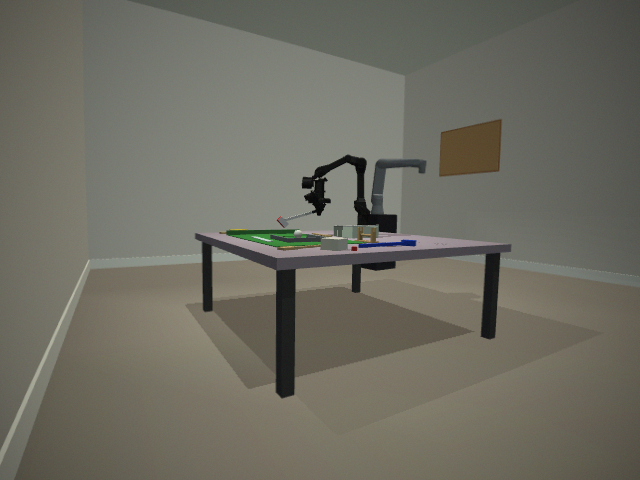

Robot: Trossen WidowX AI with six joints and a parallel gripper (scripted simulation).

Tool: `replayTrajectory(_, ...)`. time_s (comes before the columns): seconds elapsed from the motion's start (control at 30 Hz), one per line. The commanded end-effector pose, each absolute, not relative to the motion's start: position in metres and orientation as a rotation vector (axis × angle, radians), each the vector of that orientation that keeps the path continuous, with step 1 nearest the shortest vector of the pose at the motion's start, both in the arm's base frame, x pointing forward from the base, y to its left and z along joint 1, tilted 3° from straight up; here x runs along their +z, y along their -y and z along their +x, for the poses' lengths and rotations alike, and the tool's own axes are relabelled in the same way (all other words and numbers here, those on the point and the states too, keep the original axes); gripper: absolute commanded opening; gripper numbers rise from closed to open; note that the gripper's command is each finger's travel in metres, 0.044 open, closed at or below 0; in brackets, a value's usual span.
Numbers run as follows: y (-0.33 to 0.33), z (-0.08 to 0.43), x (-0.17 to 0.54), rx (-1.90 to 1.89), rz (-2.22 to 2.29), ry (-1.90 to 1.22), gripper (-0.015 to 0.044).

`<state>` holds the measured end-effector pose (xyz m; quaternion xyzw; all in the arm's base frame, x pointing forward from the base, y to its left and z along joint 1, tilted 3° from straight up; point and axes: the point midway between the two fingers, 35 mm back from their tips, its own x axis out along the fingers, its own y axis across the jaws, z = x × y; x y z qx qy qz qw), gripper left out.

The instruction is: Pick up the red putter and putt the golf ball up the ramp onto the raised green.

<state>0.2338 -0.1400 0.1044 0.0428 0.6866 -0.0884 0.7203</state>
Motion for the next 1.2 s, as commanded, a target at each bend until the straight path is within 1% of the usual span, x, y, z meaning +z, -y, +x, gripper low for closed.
replayTrajectory(0.0,0.1389,0.2327,0.1156,-0.2,0.097,-1.517,0.0)
replayTrajectory(0.03,0.1399,0.234,0.108,-0.196,0.093,-1.514,0.0)
replayTrajectory(1.17,0.1399,0.234,0.108,-0.196,0.093,-1.514,0.0)
